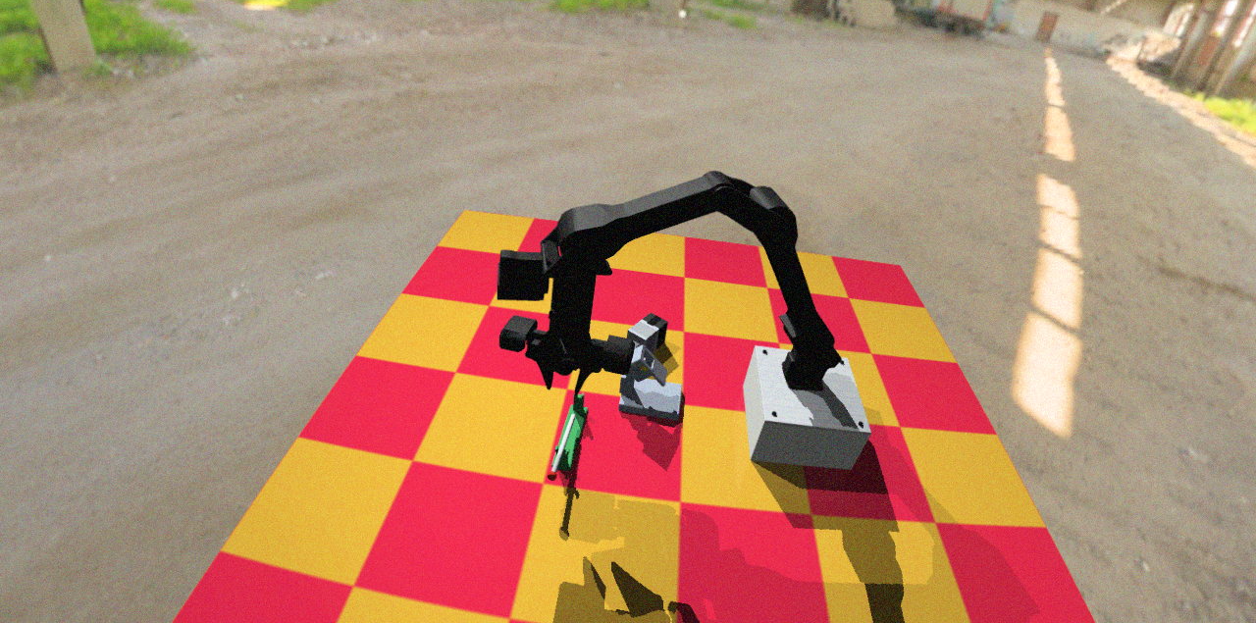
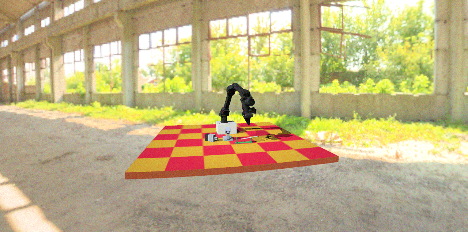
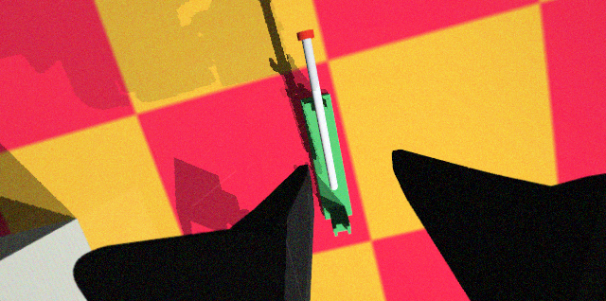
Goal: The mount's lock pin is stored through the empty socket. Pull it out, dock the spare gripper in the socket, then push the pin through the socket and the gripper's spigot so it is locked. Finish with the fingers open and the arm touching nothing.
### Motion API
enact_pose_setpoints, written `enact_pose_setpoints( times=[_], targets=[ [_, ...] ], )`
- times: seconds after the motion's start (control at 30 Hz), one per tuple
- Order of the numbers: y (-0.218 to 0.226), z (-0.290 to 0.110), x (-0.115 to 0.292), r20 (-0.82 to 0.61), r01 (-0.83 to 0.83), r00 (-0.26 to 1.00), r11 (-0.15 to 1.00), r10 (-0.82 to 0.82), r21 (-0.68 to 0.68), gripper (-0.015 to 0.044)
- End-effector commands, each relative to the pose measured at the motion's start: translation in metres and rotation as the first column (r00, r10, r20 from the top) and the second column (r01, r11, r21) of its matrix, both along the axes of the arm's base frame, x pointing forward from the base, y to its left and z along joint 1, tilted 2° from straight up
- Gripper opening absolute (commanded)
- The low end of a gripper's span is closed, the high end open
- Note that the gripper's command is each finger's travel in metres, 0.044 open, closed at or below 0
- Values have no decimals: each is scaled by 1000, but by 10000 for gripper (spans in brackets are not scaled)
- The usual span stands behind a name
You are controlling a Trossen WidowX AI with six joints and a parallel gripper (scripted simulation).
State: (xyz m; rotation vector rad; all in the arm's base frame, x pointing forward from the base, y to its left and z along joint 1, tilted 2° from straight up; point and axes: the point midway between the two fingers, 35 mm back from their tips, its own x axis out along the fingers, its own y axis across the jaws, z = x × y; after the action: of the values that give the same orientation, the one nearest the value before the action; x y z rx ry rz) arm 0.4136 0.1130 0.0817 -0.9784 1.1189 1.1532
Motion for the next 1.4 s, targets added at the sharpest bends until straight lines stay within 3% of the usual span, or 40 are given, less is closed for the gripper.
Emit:
enact_pose_setpoints(
  times=[0.0,0.17,0.37,1.37],
  targets=[
    [1,-1,-4,-18,-22,1000,1000,22,-11,180],
    [1,-9,-4,-18,-22,1000,1000,22,-11,180],
    [6,-68,-4,-18,-22,1000,1000,22,-11,180],
    [5,-112,-3,-19,-22,1000,1000,22,-11,180]
  ],
)
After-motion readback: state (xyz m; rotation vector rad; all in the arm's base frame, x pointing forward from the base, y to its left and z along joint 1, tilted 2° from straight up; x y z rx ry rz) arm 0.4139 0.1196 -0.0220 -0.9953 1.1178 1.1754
